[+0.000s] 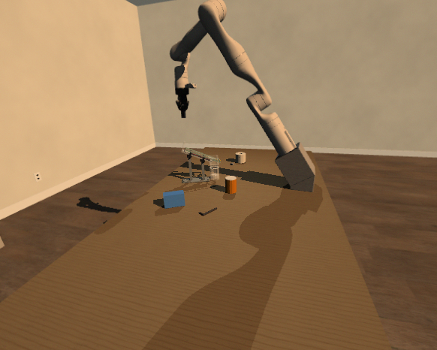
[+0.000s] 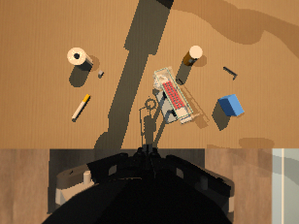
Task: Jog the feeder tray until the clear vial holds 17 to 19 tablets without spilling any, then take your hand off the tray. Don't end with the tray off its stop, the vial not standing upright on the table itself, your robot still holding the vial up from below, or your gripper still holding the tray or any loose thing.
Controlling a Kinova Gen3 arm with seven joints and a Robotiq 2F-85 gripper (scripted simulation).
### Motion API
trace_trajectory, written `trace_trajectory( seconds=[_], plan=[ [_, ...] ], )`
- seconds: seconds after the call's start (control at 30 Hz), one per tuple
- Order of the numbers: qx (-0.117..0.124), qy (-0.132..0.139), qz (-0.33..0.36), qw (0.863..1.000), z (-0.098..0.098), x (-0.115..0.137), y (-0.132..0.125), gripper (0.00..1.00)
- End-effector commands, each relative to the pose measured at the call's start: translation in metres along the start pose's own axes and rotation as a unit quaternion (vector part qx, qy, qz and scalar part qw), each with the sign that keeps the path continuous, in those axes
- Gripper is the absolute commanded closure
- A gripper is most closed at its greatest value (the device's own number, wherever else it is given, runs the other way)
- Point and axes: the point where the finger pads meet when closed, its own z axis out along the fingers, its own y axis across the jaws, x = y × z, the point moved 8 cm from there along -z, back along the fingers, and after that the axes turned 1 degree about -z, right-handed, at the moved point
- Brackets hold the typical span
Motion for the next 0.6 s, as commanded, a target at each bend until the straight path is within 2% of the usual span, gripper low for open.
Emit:
trace_trajectory(
  seconds=[0.0,0.1,0.23,0.37,0.57],
  plan=[
    [0.018,-0.002,-0.065,0.998,0.003,-0.004,0.059,1.0],
    [0.026,0.001,-0.124,0.992,0.016,0.001,0.097,1.0],
    [0.032,0.005,-0.173,0.984,0.028,0.009,0.128,1.0],
    [0.036,0.007,-0.194,0.98,0.033,0.013,0.141,1.0],
    [0.036,0.007,-0.198,0.98,0.034,0.014,0.143,1.0]
  ],
)
